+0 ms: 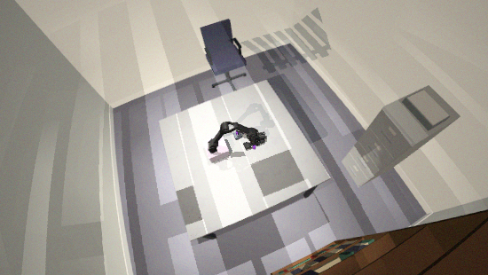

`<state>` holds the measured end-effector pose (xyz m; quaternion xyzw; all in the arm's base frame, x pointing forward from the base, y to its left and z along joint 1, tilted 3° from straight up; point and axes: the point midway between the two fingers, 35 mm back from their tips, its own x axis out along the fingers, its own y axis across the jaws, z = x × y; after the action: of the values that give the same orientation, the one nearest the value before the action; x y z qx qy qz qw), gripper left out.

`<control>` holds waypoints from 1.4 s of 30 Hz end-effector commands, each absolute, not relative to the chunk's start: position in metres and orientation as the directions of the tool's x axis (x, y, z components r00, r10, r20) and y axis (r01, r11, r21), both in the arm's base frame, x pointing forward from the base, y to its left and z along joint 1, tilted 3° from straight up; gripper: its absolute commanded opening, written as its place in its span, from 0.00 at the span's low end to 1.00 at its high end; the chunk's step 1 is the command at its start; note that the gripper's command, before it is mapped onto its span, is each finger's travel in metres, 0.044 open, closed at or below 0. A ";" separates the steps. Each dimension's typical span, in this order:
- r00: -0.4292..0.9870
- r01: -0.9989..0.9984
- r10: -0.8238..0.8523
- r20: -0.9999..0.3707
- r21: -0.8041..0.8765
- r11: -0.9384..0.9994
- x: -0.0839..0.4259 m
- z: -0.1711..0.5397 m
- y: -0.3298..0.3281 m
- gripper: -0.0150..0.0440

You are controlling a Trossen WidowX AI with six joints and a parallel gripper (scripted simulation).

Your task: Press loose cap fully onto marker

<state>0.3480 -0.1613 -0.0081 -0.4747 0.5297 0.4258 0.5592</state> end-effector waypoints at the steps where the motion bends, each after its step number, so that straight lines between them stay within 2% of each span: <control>1: 0.071 -0.979 -0.029 -0.997 -0.075 0.192 0.346 -0.014 -0.161 0.67; 7: 0.071 -0.979 -0.029 -0.997 -0.075 0.192 0.346 -0.021 -0.161 0.67; 11: 0.071 -0.979 -0.029 -0.997 -0.075 0.192 0.347 -0.021 -0.161 0.49; 20: 0.071 -0.979 -0.029 -0.997 -0.075 0.192 0.347 -0.021 -0.161 0.39; 23: 0.076 -0.976 -0.031 -0.997 -0.080 0.205 0.347 -0.019 -0.161 0.26; 42: 0.071 -0.979 -0.029 -0.997 -0.076 0.191 0.343 0.039 -0.159 0.25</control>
<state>0.3417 -0.1577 0.0313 -0.4678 0.5343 0.4263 0.5603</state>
